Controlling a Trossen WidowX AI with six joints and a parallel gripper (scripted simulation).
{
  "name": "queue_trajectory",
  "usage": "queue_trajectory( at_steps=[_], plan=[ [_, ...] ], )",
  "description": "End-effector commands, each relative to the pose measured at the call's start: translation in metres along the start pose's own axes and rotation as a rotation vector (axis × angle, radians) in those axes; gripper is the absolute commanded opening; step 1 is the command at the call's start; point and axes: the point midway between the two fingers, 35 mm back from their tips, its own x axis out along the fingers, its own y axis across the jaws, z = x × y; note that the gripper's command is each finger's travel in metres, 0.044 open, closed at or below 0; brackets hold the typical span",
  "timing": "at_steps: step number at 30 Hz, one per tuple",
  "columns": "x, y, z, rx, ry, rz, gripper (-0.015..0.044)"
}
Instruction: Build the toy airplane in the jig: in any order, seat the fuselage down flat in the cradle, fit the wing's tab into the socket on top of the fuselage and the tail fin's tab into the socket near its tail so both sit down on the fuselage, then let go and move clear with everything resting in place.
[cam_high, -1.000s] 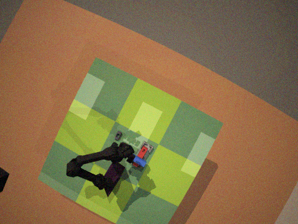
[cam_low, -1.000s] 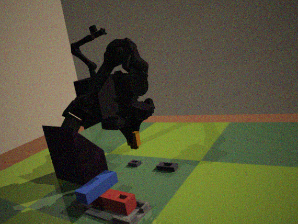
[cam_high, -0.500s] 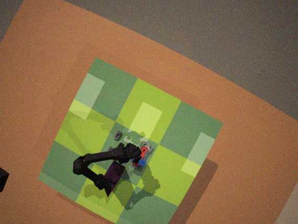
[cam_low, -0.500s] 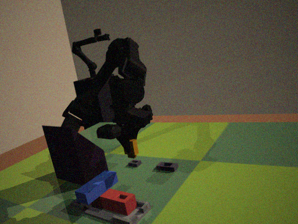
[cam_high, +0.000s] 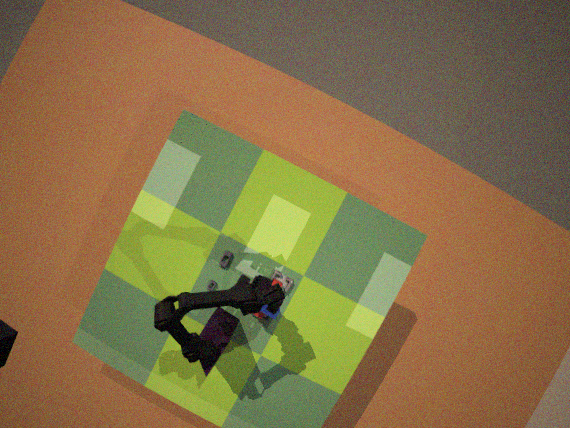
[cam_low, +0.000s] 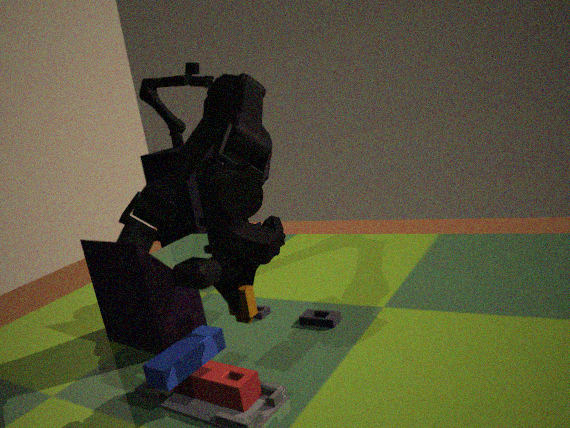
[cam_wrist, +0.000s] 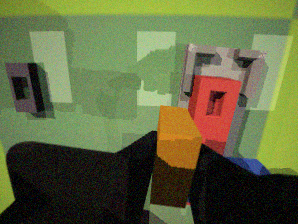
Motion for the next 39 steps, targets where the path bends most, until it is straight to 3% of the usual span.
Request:
queue_trajectory(
  at_steps=[1,18,21,39],
  plan=[
    [0.004,-0.012,0.003,-0.011,0.0,-0.002,0.0],
    [0.023,-0.057,0.009,-0.028,-0.005,0.011,0.0],
    [0.023,-0.056,0.009,-0.028,-0.005,0.011,0.0065],
    [0.023,-0.057,0.009,-0.028,-0.005,0.011,0.0065]
  ],
)
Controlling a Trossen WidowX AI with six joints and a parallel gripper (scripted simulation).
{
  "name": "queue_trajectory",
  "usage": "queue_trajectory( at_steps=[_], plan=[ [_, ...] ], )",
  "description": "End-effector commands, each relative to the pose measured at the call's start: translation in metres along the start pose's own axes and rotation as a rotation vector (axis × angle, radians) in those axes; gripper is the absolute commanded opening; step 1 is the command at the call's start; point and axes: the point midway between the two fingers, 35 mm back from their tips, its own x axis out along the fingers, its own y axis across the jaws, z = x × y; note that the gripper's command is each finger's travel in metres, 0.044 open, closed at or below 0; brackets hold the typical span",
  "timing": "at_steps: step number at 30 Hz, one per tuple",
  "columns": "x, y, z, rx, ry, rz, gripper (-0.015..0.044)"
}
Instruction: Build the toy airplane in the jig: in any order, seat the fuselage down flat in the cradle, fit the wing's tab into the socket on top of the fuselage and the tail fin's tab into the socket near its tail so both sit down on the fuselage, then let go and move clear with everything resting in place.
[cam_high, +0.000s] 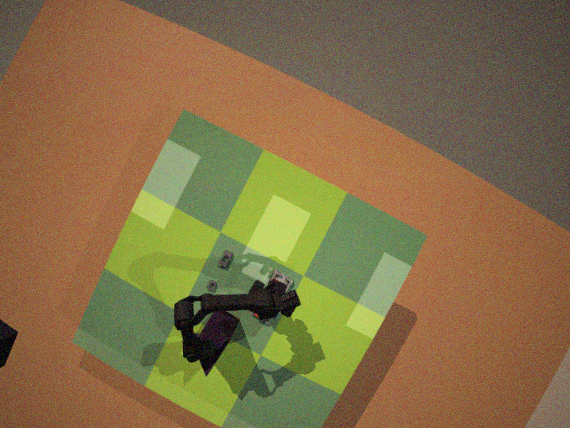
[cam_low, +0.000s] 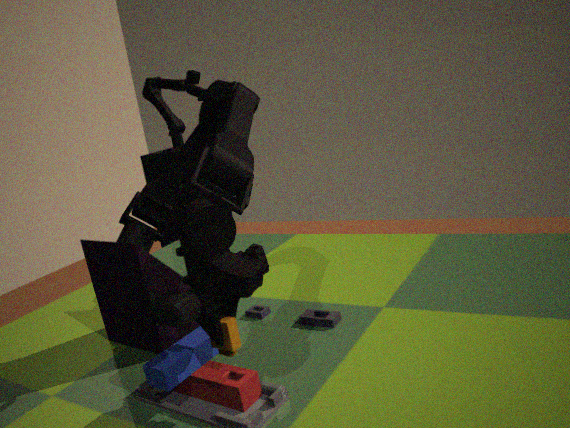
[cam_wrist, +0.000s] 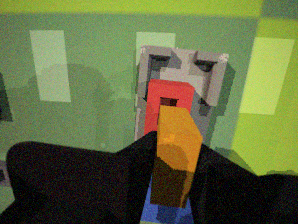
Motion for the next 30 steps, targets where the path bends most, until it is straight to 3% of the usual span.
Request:
queue_trajectory(
  at_steps=[1,30],
  plan=[
    [0.001,-0.001,0.0,-0.008,0.001,-0.004,0.0065],
    [0.04,-0.001,0.0,-0.008,0.001,-0.002,0.0065]
  ],
)
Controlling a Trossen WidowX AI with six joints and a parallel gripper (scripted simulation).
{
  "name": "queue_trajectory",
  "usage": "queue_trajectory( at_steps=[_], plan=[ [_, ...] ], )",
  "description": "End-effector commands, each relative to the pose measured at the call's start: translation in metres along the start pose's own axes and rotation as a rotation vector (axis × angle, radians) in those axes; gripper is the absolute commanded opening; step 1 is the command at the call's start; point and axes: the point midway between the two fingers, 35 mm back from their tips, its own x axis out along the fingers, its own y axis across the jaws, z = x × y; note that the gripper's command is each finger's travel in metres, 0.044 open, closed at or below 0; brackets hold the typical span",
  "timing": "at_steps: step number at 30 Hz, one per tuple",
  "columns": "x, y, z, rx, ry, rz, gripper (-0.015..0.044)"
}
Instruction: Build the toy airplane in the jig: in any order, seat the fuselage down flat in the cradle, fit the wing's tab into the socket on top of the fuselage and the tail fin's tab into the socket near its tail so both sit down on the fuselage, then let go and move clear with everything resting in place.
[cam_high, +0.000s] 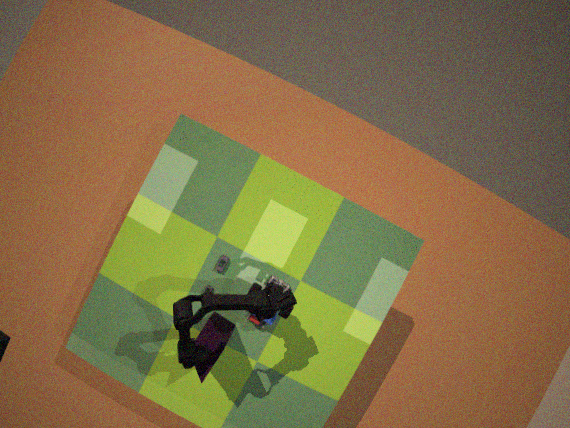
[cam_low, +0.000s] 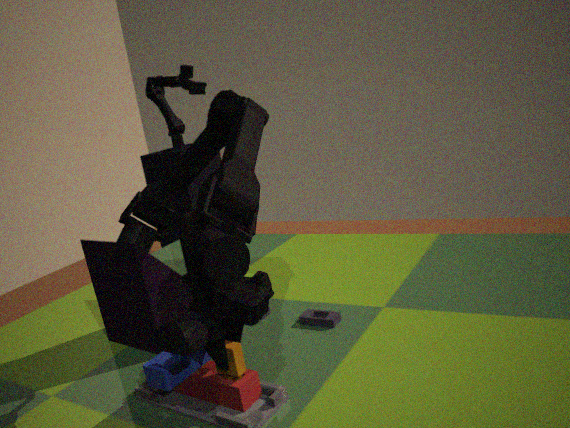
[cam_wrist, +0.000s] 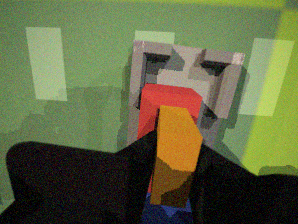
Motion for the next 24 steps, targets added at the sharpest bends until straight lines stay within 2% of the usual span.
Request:
queue_trajectory(
  at_steps=[1,6,11,12,16,24],
  plan=[
    [0.0018,0.0003,-0.0007,0.008,-0.001,0.005,0.0065],
    [0.0018,0.0003,-0.0007,0.008,-0.001,0.005,0.0065],
    [0.0012,0.0,-0.001,0.002,0.002,0.001,0.0031],
    [0.0012,0.0,-0.001,0.002,0.002,0.001,0.0005],
    [0.0012,0.0,-0.001,0.002,0.002,0.001,0.0],
    [0.0012,0.0,-0.001,0.002,0.002,0.001,0.021]
  ],
)
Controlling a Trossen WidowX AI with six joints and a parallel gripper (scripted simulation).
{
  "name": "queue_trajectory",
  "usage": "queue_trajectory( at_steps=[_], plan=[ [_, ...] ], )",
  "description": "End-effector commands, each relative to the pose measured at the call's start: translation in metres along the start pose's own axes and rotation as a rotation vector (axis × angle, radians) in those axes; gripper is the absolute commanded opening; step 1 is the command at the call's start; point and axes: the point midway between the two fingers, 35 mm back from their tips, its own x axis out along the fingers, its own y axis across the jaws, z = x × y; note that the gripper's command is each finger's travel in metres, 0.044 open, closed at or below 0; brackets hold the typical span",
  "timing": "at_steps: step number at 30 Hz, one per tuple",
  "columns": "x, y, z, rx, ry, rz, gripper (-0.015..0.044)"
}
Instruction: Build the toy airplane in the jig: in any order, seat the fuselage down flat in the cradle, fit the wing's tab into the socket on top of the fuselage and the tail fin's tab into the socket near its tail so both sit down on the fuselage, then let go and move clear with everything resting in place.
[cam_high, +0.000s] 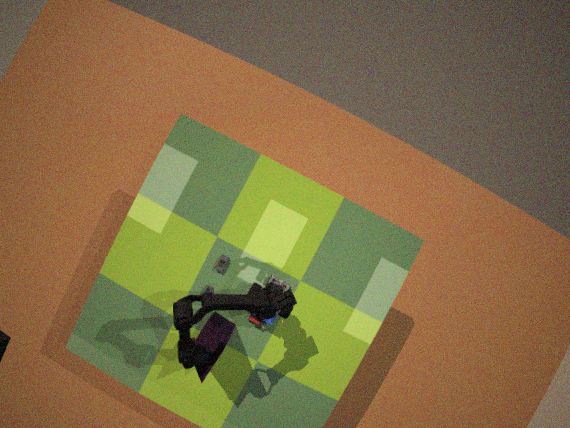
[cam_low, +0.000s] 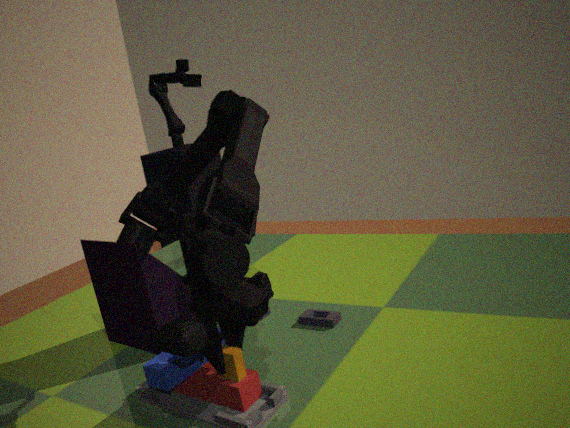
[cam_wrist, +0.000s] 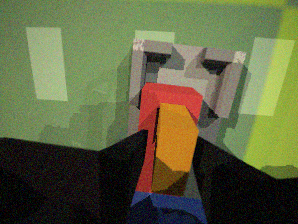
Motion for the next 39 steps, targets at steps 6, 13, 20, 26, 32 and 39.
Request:
queue_trajectory(
  at_steps=[6,13,20,26,32,39],
  plan=[
    [0.0,0.0,0.0,0.0,0.0,0.0,0.026],
    [-0.064,-0.002,0.002,0.004,-0.002,-0.004,0.026],
    [-0.093,-0.004,0.003,0.005,-0.002,-0.001,0.026],
    [-0.093,-0.005,0.004,0.005,-0.002,-0.001,0.026],
    [-0.093,-0.005,0.004,0.005,-0.002,-0.001,0.026],
    [-0.093,-0.005,0.005,0.005,-0.002,-0.001,0.026]
  ],
)
